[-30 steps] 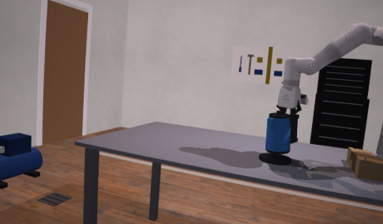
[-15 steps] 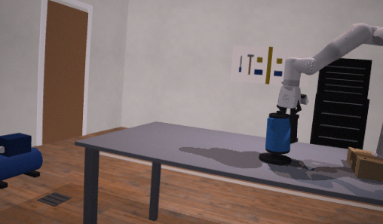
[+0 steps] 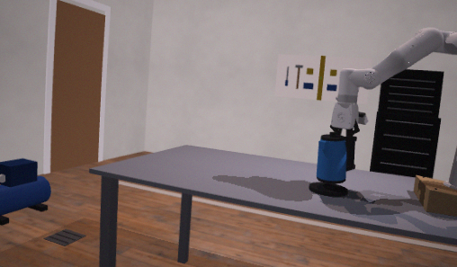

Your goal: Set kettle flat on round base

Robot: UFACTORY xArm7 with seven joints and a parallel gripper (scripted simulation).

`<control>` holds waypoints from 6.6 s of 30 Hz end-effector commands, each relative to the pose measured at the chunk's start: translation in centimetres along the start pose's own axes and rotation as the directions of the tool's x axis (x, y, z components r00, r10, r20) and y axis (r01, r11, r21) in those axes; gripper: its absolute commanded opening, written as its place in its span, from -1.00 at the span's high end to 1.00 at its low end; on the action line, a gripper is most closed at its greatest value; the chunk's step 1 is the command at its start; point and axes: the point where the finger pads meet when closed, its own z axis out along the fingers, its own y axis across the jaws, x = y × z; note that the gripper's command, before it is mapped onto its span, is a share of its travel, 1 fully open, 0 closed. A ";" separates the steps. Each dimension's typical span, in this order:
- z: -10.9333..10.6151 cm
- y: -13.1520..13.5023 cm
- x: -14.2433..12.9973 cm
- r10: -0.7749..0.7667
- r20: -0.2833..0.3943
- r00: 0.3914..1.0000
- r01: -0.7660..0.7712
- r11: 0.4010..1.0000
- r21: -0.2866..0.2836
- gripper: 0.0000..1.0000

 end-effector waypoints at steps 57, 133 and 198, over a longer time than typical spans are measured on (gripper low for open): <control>1.3 -0.1 -0.3 0.000 0.004 1.000 0.000 1.000 0.003 1.00; 1.9 -0.1 -0.3 0.000 0.004 1.000 0.000 1.000 0.003 1.00; 2.4 -0.1 -0.3 0.000 0.004 1.000 0.000 1.000 0.004 1.00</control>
